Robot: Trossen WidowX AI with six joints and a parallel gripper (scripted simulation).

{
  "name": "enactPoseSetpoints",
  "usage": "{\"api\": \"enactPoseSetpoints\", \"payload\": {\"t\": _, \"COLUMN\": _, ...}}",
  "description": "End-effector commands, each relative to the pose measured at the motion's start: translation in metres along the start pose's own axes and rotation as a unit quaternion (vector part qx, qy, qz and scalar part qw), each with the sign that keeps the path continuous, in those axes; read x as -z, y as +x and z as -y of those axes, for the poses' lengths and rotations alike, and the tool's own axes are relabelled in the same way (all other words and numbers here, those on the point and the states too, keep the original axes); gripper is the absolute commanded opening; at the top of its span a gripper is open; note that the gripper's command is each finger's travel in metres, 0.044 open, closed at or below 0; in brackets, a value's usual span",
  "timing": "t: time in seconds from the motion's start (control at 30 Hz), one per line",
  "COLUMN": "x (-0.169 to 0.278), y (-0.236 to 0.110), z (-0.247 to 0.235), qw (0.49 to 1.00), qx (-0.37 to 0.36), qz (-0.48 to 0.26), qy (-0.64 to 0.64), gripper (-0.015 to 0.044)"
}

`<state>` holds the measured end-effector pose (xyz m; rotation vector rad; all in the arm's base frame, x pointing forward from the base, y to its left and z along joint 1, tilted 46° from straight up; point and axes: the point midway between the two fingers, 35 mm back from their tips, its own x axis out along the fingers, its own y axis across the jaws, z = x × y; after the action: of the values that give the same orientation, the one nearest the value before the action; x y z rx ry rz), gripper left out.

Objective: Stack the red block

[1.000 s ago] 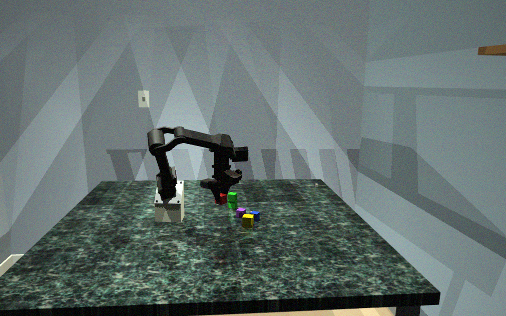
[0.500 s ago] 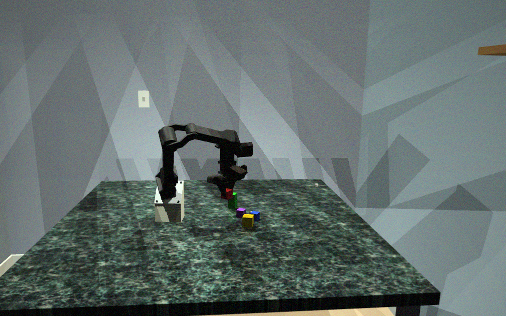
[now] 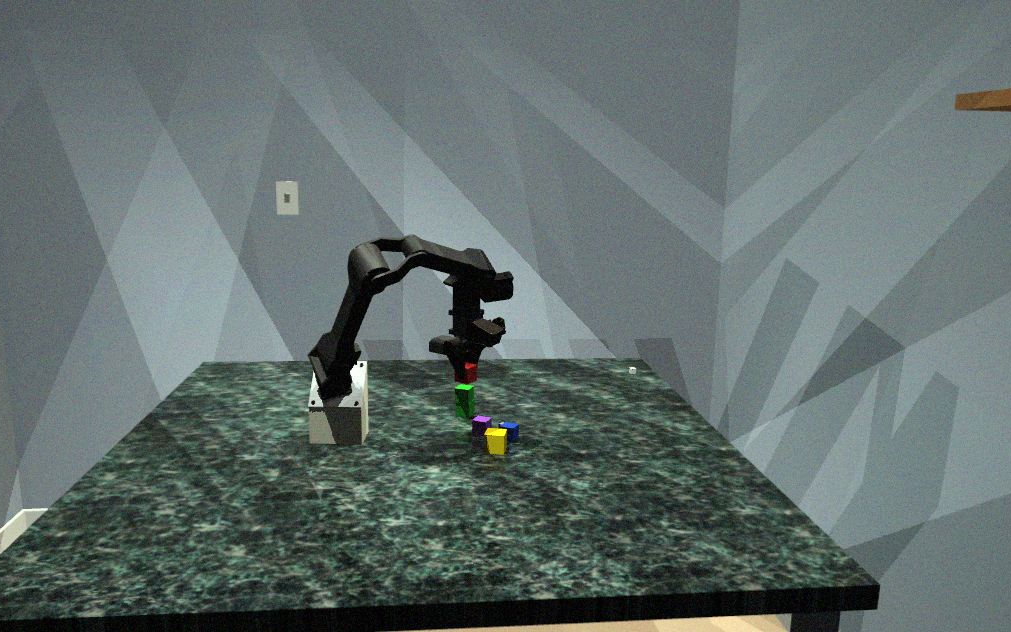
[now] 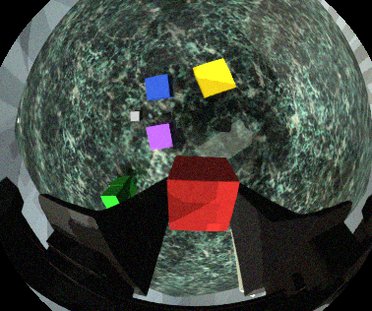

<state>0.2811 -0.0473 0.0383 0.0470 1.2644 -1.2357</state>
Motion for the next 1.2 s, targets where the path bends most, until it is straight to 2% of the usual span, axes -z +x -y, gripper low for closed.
{"api": "enactPoseSetpoints", "payload": {"t": 0.0, "x": 0.008, "y": -0.001, "z": -0.023, "qw": 1.0, "qx": -0.004, "qz": -0.001, "qy": 0.006, "gripper": 0.0}}
{"api": "enactPoseSetpoints", "payload": {"t": 0.87, "x": 0.098, "y": 0.017, "z": -0.129, "qw": 1.0, "qx": 0.009, "qz": 0.004, "qy": 0.02, "gripper": 0.0}}
{"api": "enactPoseSetpoints", "payload": {"t": 1.17, "x": 0.102, "y": 0.028, "z": -0.134, "qw": 1.0, "qx": 0.01, "qz": 0.005, "qy": 0.021, "gripper": 0.0}}
